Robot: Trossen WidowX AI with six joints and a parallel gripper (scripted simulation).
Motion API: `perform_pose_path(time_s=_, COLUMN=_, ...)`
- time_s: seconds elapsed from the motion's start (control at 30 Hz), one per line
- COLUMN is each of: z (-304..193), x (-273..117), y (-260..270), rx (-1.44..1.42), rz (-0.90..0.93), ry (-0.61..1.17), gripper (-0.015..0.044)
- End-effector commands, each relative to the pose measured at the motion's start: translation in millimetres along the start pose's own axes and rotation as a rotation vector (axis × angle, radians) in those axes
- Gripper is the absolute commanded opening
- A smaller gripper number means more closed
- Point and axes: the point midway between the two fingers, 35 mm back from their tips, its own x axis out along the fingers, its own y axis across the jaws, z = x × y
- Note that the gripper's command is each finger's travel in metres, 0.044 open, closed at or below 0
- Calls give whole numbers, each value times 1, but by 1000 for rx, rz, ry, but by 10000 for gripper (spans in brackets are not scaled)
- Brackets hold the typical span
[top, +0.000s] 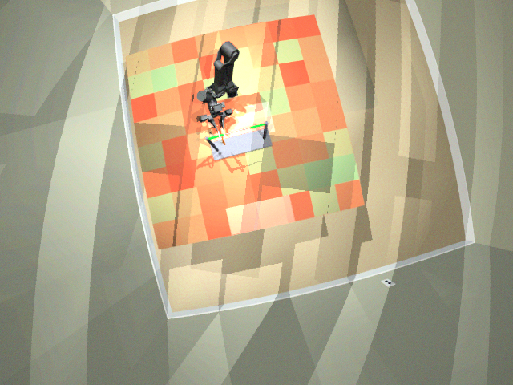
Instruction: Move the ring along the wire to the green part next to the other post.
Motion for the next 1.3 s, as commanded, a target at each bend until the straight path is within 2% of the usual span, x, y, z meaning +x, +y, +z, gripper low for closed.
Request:
perform_pose_path(time_s=0.0, z=1, x=0, y=4, rx=22, rz=10, ry=-4, gripper=160)
perform_pose_path(time_s=0.47, z=49, x=40, y=-13, rx=339, rz=-59, ry=-75, gripper=160)
perform_pose_path(time_s=1.27, z=53, x=64, y=-19, rx=343, rz=-59, ry=-78, gripper=160)
